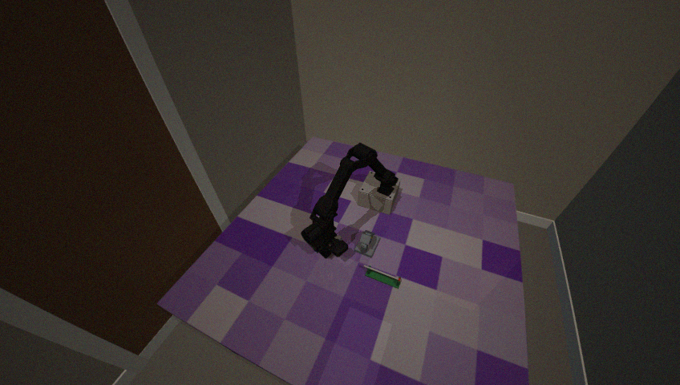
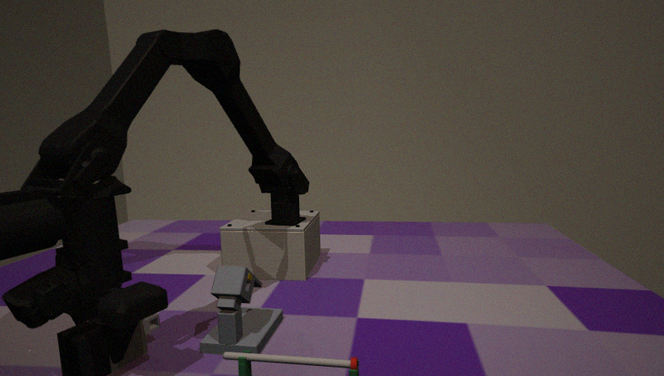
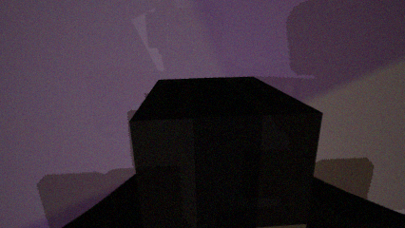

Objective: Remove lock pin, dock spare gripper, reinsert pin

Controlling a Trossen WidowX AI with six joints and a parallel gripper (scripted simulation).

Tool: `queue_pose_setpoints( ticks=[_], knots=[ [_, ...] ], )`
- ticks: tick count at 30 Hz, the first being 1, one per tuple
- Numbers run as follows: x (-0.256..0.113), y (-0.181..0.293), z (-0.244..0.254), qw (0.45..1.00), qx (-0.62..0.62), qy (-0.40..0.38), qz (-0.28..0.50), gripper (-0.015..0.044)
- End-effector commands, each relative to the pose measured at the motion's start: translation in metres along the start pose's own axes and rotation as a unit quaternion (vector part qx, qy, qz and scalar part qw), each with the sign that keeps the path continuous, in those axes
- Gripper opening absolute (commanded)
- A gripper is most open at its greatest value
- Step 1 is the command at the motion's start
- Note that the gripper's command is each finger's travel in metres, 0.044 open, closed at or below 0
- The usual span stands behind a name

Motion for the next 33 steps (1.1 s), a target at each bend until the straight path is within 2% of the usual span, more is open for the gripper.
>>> queue_pose_setpoints(
  ticks=[1,5,10,33],
  knots=[
    [-0.023,-0.002,0.000,1.000,0.001,0.001,-0.008,0.0000],
    [-0.043,-0.001,0.000,1.000,0.001,0.001,-0.008,0.0000],
    [-0.037,-0.001,0.000,1.000,0.008,0.000,-0.008,0.0000],
    [-0.039,0.004,-0.002,0.957,0.289,-0.002,-0.008,0.0000]
  ],
)
Point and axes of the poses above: the point midway between the two fingers, 35 mm back from their tips, its own x axis out along the fingers, its own z axis across the jaws, y = z × x, the point moved 8 cm from there along -x, back along the fingers, and after that the axes turned 2 degrees about -x, right-handed, at the moved point
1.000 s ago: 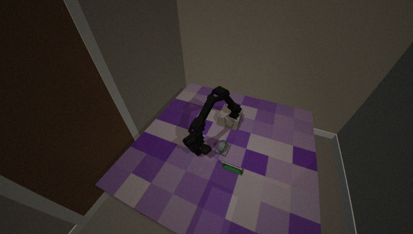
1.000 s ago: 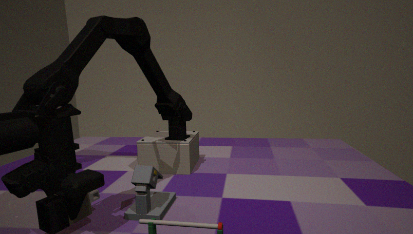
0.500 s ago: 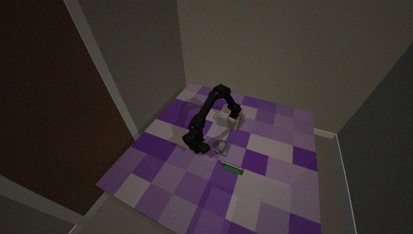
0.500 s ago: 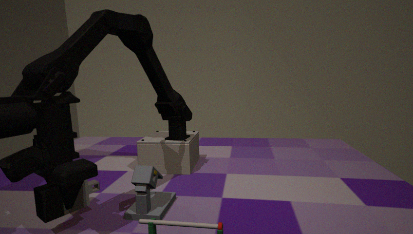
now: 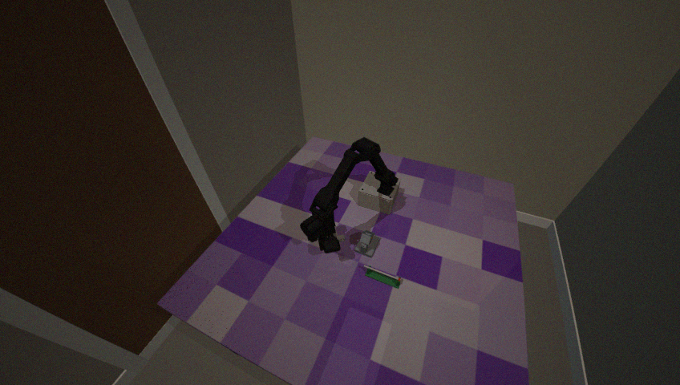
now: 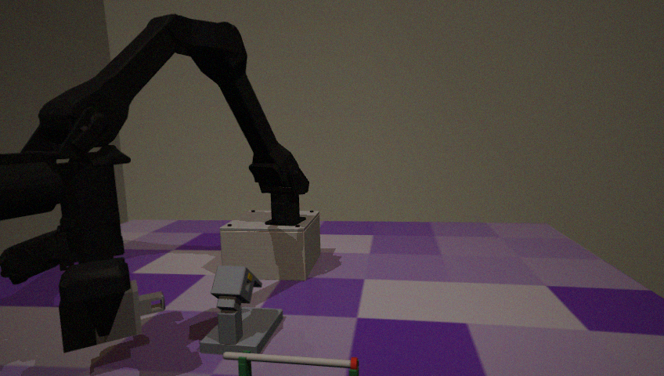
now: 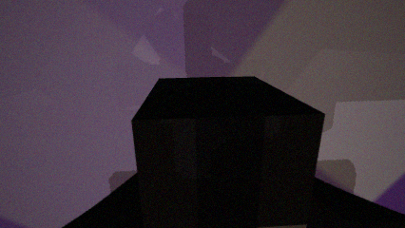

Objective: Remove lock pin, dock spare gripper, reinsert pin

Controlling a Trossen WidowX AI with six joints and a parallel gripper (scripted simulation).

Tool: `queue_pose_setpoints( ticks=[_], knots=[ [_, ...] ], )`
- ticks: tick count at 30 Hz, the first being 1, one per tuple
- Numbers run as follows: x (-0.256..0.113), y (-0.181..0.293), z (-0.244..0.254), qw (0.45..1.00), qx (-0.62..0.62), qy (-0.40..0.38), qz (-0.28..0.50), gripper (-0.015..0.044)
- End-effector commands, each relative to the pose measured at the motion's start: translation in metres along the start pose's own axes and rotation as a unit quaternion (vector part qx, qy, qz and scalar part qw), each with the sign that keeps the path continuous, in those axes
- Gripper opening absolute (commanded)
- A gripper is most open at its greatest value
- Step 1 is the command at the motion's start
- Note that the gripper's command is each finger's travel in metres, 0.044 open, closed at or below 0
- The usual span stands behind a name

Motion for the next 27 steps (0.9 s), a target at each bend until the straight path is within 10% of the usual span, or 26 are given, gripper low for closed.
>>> queue_pose_setpoints(
  ticks=[1,27],
  knots=[
    [-0.0015,0.0004,-0.0007,0.999,0.051,-0.001,-0.002,0.0000],
    [-0.0030,0.0052,-0.0058,0.930,0.367,-0.001,-0.002,0.0000]
  ],
)
Point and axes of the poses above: the point midway between the two fingers, 35 mm back from their tips, its own x axis out along the fingers, its own z axis across the jaws, y = z × x, the point moved 8 cm from there along -x, back along the fingers, and after that the axes turned 2 degrees about -x, right-handed, at the moved point
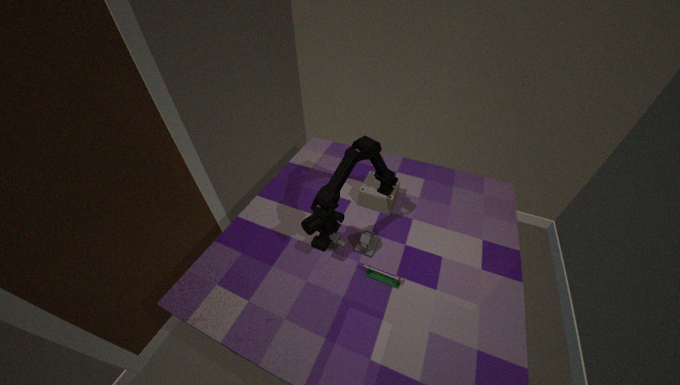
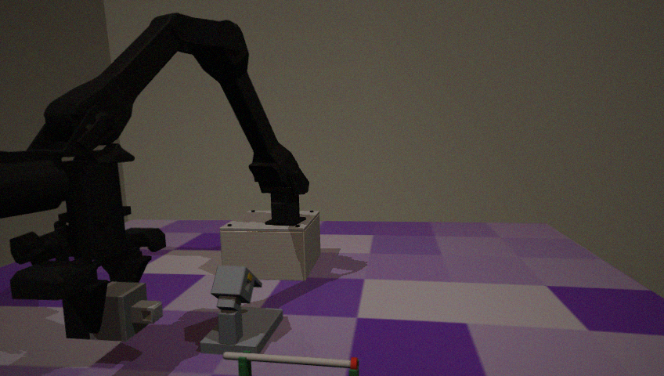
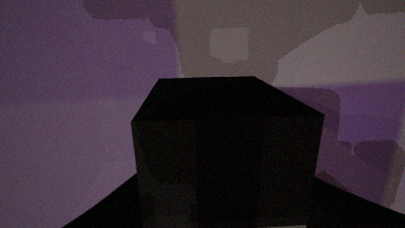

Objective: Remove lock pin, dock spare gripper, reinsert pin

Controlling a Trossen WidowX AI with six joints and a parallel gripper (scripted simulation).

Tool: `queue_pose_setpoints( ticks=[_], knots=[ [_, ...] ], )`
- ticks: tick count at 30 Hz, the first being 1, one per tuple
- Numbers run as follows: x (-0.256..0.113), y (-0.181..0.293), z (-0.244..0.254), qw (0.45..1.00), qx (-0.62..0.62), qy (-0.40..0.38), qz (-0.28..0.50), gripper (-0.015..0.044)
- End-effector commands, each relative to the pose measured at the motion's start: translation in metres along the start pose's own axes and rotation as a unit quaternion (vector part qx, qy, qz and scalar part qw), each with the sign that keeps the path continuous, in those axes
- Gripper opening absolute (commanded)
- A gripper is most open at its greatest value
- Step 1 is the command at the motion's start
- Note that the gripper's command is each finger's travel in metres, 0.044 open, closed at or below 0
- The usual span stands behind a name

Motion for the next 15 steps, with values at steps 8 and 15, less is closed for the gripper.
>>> queue_pose_setpoints(
  ticks=[8,15],
  knots=[
    [-0.0019,0.0000,-0.0026,0.990,0.138,-0.003,-0.001,0.0000],
    [-0.0023,0.0002,-0.0045,0.975,0.224,-0.003,-0.001,0.0000]
  ],
)
Point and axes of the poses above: the point midway between the two fingers, 35 mm back from their tips, its own x axis out along the fingers, its own z axis across the jaws, y = z × x, the point moved 8 cm from there along -x, back along the fingers, and after that the axes turned 2 degrees about -x, right-handed, at the moved point
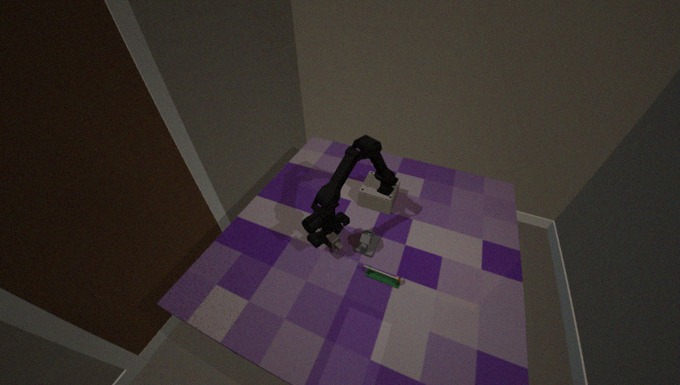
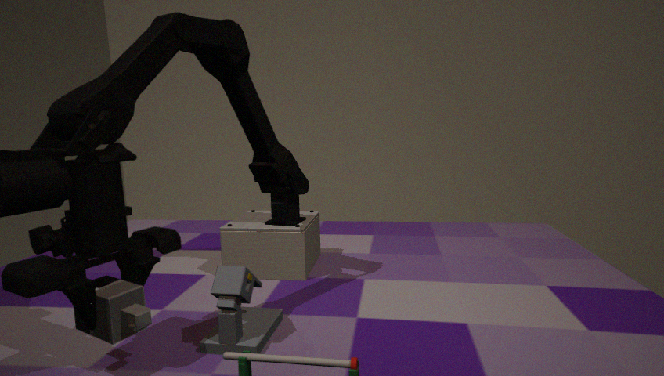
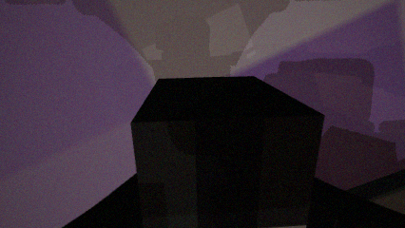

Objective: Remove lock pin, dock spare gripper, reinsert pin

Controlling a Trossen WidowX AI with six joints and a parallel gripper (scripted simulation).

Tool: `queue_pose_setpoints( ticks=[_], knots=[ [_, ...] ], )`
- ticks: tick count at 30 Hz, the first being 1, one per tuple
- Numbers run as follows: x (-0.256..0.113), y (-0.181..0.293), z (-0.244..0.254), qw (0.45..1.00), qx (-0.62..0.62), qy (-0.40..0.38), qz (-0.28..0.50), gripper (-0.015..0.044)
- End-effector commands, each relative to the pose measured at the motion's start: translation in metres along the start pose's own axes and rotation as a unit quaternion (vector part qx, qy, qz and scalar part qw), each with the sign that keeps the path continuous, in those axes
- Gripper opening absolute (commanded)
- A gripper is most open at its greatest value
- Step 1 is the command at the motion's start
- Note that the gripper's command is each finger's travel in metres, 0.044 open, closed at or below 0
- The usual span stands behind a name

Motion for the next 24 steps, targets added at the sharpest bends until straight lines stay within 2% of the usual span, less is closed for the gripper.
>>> queue_pose_setpoints(
  ticks=[1,24],
  knots=[
    [-0.0016,-0.0004,-0.0006,0.999,0.051,-0.003,0.000,0.0000],
    [-0.0027,-0.0022,-0.0066,0.943,0.332,-0.003,0.000,0.0000]
  ],
)
Point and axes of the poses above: the point midway between the two fingers, 35 mm back from their tips, its own x axis out along the fingers, its own z axis across the jaws, y = z × x, the point moved 8 cm from there along -x, back along the fingers, and after that the axes turned 2 degrees about -x, right-handed, at the moved point
